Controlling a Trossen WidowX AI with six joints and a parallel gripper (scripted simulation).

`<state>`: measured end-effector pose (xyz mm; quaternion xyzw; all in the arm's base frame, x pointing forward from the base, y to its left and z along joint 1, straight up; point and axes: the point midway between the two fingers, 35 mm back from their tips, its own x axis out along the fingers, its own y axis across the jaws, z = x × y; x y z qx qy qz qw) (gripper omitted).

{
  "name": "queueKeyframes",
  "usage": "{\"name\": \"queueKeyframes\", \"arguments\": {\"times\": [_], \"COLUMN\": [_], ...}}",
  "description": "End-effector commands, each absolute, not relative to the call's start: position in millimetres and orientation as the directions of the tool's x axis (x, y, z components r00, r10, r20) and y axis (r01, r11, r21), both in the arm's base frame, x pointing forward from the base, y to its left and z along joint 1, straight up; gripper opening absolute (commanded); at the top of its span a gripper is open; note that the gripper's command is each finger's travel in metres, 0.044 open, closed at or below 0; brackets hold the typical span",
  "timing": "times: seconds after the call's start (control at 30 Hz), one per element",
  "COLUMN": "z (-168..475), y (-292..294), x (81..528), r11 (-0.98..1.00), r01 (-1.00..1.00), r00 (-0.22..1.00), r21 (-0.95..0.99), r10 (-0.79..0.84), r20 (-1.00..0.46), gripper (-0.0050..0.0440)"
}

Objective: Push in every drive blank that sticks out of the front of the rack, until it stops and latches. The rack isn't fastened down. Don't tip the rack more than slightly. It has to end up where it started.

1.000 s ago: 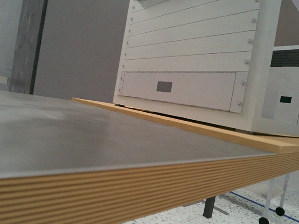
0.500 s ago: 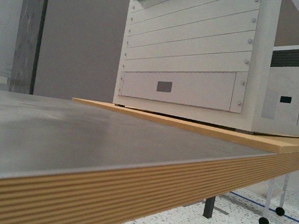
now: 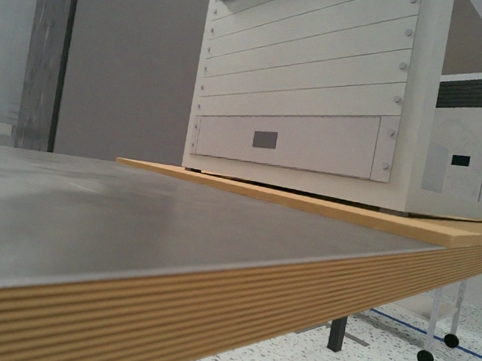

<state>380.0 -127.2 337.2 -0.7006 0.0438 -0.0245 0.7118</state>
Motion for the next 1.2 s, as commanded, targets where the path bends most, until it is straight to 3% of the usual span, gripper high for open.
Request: {"name": "queueKeyframes", "arguments": {"times": [0.0,1.17], "z": [349.4,351.2], "y": [-126.5,-127.8], "x": [381.0,387.7], "r11": [0.002,0.002], "r01": [-0.001,-0.001], "r00": [0.995,0.995], "r21": [-1.000,-1.000], "r10": [-0.096,-0.096], "r20": [-0.002,-0.002], "gripper": [-0.0050,-0.0050]}}
